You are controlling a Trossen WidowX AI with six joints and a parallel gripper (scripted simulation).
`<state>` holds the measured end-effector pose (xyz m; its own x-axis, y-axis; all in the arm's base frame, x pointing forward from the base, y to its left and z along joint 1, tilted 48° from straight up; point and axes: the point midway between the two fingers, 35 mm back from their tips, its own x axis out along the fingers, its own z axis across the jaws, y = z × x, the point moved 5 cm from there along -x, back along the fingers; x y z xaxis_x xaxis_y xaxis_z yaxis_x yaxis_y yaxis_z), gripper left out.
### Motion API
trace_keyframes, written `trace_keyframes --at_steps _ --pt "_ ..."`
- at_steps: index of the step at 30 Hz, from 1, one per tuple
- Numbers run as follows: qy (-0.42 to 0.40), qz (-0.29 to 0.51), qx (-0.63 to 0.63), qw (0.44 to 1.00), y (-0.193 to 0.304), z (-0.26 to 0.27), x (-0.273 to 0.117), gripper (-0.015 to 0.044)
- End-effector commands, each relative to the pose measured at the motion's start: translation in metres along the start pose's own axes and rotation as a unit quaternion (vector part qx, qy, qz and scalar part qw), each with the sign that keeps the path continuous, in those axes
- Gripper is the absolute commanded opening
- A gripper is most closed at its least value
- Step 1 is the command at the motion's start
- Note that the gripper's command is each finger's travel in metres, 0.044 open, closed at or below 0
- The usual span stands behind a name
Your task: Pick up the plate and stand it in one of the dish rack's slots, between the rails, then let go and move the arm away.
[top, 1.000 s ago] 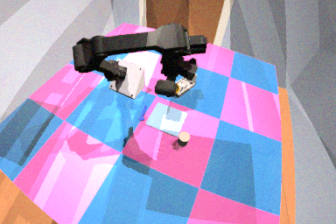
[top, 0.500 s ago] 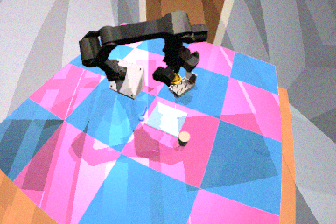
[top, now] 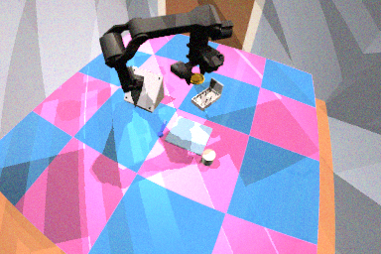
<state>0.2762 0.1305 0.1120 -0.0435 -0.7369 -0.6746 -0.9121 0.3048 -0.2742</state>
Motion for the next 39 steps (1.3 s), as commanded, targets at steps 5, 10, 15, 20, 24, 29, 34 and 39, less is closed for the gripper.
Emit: trace_keyframes --at_steps 5,10,15,20,24,29,34,39 --pt "-0.024 0.047 -0.043 0.998 0.000 0.001 0.018 0.0000" --pt "-0.055 0.084 -0.086 0.991 0.000 0.001 0.033 0.0000" --pt "-0.091 0.114 -0.129 0.981 0.000 0.001 0.048 0.0000" --pt "-0.132 0.136 -0.170 0.967 -0.001 0.001 0.062 0.0000" --pt "-0.167 0.149 -0.202 0.953 0.000 0.000 0.073 0.0000" --pt "-0.215 0.157 -0.239 0.934 0.000 0.000 0.085 0.0000" --pt "-0.263 0.156 -0.274 0.912 0.000 -0.001 0.097 0.0000" --pt "-0.312 0.146 -0.307 0.887 0.001 -0.002 0.108 0.0000"
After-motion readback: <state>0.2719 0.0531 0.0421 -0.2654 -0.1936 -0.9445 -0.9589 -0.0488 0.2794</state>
